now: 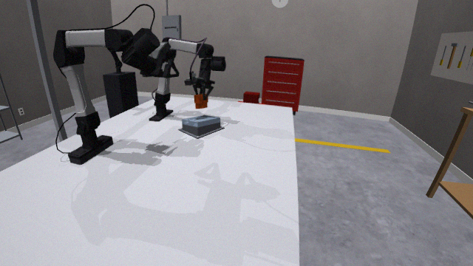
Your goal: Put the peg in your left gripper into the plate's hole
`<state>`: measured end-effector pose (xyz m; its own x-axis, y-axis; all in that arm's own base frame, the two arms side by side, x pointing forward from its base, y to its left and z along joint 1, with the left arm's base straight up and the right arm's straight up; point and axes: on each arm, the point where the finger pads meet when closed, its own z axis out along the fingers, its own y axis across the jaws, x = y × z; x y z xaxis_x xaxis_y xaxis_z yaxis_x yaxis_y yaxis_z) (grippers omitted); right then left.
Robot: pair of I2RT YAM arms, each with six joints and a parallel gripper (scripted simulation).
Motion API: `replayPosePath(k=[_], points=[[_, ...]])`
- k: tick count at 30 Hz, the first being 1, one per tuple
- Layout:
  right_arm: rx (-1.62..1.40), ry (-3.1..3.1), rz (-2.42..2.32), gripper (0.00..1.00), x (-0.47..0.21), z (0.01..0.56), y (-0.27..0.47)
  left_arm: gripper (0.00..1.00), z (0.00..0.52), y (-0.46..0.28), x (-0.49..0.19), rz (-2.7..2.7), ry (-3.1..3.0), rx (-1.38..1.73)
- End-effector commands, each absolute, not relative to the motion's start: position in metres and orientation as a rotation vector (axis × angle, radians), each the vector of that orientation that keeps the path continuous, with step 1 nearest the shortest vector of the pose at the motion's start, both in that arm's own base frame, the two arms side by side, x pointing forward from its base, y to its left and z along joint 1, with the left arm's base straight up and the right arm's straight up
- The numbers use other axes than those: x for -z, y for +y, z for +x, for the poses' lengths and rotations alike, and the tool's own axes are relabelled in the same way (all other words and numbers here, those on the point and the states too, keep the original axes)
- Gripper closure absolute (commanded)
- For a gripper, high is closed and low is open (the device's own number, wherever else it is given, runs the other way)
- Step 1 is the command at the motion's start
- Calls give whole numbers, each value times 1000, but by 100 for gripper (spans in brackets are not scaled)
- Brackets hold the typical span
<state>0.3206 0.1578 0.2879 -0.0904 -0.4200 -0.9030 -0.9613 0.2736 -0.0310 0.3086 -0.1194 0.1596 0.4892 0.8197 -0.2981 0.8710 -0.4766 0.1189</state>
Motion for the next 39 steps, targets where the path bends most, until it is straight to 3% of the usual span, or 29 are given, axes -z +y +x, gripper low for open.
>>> replayPosePath(k=[1,12,21,39], points=[[-805,1614,-1341,0,-299,314,163,61,316,-127,-165,2445,1383,237],[-814,1607,-1349,0,-298,313,164,61,318,-132,-167,2451,1376,240],[-812,1609,-1349,0,-298,313,164,61,316,-138,-124,2465,1396,281],[-799,1611,-1345,0,-298,312,162,61,312,-134,-135,2444,1371,264]])
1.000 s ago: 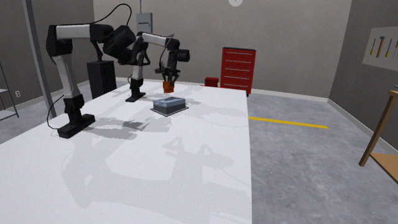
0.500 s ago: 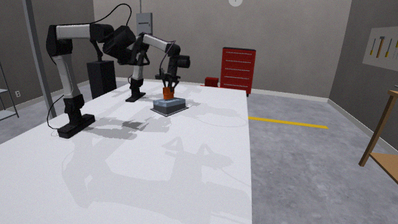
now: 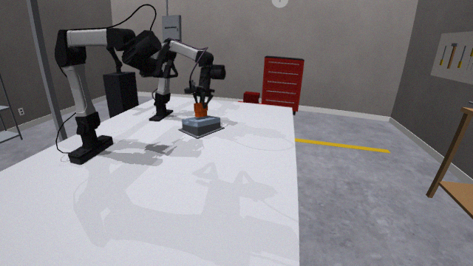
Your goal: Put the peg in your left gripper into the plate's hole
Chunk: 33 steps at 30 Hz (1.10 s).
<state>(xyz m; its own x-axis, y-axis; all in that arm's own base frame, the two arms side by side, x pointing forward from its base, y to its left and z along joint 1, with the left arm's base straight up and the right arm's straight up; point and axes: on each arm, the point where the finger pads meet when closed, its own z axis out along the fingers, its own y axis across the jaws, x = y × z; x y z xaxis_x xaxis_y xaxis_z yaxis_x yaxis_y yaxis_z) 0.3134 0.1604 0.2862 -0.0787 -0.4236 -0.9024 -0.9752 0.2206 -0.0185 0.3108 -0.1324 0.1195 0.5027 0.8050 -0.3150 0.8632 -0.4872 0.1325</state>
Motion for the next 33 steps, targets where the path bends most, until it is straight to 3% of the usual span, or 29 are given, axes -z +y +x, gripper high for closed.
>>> replayPosePath(k=[1,33], points=[[-799,1611,-1345,0,-298,312,162,61,313,-134,-136,2443,1370,261],[-799,1611,-1345,0,-298,312,162,61,315,-139,-114,2447,1384,277]])
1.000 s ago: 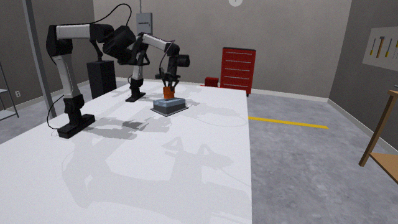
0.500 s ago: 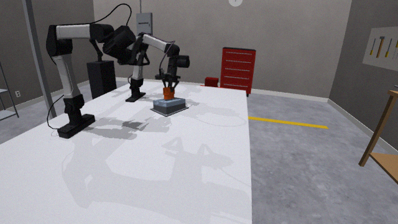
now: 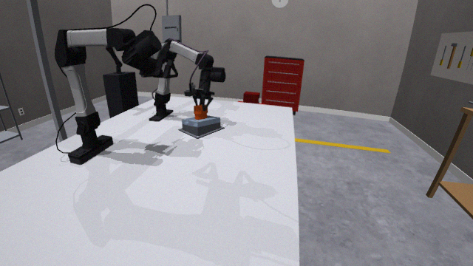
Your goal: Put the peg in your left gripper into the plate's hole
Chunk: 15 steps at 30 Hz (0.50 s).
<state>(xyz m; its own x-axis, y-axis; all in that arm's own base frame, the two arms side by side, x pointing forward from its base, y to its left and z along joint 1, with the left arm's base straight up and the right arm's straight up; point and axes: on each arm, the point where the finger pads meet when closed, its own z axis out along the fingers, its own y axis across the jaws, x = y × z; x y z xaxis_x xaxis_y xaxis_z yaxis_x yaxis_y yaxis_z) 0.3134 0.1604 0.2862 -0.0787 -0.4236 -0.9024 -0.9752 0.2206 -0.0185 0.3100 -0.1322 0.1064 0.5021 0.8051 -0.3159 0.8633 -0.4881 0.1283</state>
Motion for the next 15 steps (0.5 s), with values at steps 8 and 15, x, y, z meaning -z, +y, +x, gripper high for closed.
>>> replayPosePath(k=[8,15], points=[[-799,1611,-1345,0,-298,312,162,61,316,-140,-111,2446,1382,274],[-799,1611,-1345,0,-298,312,162,61,316,-141,-105,2449,1384,281]])
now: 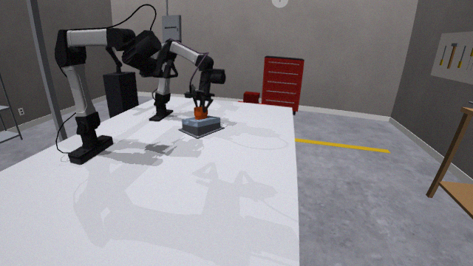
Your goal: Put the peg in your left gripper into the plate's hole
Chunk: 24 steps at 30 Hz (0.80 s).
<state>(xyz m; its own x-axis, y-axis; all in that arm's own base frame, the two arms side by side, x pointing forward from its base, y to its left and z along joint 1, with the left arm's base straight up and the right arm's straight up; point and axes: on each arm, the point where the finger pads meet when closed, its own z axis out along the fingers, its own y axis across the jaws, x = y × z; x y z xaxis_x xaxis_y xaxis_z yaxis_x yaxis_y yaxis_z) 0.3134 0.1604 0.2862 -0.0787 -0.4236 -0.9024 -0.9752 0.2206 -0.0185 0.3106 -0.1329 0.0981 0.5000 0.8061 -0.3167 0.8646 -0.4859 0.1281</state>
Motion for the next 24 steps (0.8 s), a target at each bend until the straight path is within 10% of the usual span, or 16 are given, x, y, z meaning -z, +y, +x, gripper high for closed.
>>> replayPosePath(k=[1,24], points=[[-799,1611,-1345,0,-298,312,162,61,316,-141,-104,2449,1384,282],[-799,1611,-1345,0,-298,312,162,61,316,-140,-94,2462,1386,280]])
